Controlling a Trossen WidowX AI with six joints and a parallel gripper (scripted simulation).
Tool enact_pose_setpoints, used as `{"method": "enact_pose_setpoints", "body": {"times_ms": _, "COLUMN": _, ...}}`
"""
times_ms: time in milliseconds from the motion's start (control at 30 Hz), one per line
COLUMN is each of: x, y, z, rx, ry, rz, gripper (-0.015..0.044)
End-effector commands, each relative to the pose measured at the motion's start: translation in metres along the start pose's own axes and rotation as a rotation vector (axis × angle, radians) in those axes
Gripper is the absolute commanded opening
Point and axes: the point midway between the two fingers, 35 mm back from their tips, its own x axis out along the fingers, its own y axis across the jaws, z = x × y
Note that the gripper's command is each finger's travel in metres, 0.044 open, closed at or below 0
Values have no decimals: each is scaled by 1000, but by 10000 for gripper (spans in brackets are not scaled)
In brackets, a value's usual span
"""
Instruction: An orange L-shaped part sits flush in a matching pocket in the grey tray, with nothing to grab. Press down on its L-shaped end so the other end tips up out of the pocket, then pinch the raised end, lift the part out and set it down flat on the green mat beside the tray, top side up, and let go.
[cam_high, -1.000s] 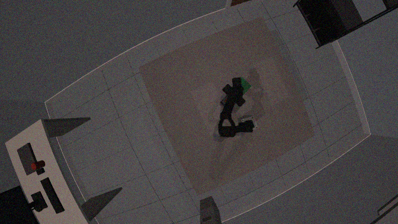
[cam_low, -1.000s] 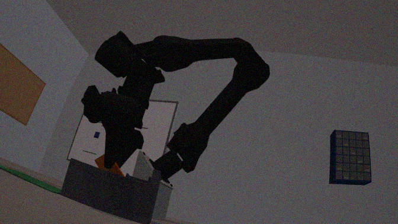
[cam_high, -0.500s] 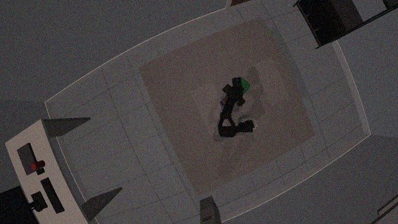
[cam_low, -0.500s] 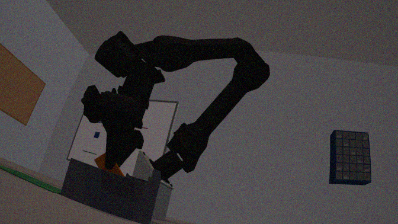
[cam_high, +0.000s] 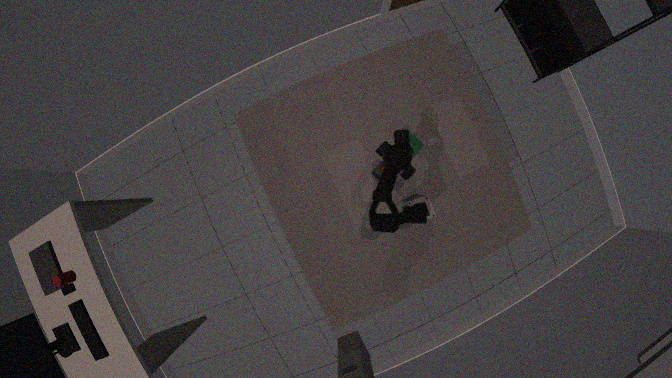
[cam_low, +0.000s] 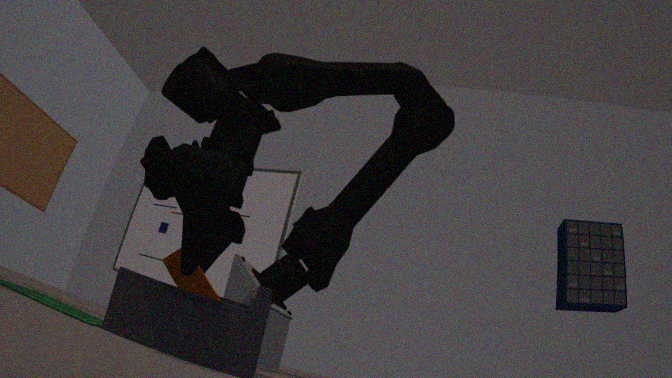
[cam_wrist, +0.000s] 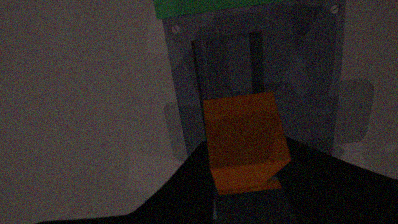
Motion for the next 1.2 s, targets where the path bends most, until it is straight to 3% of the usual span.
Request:
{"method": "enact_pose_setpoints", "body": {"times_ms": 0, "x": -7, "y": 0, "z": 0, "rx": -4, "ry": -2, "rz": 0, "gripper": 0}}
{"method": "enact_pose_setpoints", "body": {"times_ms": 1167, "x": -63, "y": 0, "z": 0, "rx": -1, "ry": -2, "rz": -1, "gripper": 0}}
